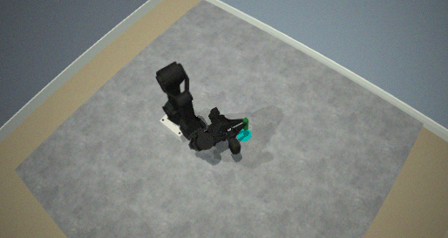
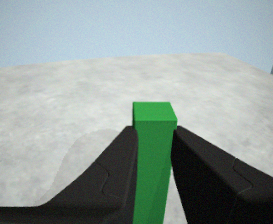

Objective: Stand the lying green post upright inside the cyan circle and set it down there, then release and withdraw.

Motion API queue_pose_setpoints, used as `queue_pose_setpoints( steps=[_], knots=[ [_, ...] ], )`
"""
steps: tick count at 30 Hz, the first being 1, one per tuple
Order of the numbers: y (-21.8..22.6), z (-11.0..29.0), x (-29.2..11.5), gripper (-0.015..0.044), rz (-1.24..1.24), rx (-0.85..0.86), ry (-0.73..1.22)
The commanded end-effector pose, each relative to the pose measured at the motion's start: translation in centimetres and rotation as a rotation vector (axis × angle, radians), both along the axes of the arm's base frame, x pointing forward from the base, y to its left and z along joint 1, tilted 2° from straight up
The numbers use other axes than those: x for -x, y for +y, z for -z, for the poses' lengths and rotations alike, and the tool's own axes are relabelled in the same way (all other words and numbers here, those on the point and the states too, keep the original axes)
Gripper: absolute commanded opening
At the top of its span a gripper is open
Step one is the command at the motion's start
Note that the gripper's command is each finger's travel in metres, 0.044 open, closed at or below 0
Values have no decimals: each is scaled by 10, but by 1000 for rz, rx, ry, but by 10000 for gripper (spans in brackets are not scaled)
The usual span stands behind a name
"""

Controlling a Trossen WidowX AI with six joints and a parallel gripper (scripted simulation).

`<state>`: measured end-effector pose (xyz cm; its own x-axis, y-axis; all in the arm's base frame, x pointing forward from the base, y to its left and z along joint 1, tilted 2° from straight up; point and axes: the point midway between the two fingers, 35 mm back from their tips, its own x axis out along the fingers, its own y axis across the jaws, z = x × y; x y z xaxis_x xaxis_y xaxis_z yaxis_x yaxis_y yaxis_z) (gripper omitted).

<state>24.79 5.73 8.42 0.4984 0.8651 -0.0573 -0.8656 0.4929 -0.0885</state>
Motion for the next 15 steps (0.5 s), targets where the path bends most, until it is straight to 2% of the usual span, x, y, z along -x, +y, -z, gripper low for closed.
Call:
queue_pose_setpoints(
  steps=[1, 15],
  knots=[
    [0, 8, -1, 22, -2, 7, -11],
    [1, 31, 0, 22, -7, 27, -39]
  ],
)
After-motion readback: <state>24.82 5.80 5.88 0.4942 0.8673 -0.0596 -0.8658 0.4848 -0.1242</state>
